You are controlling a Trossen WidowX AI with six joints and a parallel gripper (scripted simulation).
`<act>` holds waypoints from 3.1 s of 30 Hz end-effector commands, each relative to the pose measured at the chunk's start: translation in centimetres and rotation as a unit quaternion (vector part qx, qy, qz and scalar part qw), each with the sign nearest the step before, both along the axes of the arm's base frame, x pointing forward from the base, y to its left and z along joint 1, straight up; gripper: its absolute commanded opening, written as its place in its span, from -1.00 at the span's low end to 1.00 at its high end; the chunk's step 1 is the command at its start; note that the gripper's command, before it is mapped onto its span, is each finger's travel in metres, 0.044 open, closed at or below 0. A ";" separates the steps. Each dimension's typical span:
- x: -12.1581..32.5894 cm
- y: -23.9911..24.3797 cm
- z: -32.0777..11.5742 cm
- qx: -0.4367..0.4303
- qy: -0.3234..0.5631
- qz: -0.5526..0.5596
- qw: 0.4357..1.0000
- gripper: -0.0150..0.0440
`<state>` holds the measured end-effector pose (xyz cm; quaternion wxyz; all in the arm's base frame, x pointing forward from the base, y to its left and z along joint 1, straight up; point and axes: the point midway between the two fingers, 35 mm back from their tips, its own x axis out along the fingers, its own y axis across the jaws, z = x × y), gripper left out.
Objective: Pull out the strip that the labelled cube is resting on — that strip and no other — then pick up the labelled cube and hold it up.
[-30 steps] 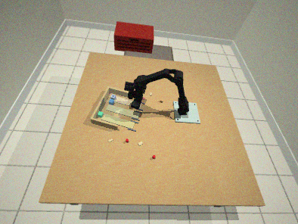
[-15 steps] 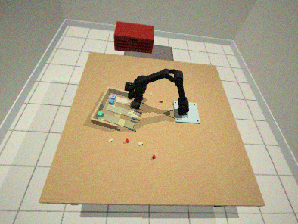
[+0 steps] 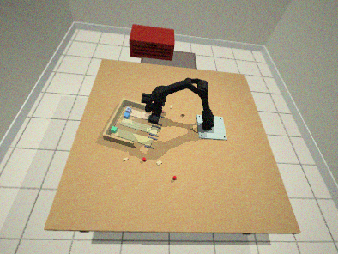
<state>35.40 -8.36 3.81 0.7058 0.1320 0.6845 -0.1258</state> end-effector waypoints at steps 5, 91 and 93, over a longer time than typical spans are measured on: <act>0.0 -0.1 -0.1 -0.002 0.000 0.002 1.000 -0.49; -9.3 3.6 -1.0 0.000 0.004 0.002 1.000 -0.49; -9.6 3.7 -1.0 0.000 0.004 0.002 1.000 -0.49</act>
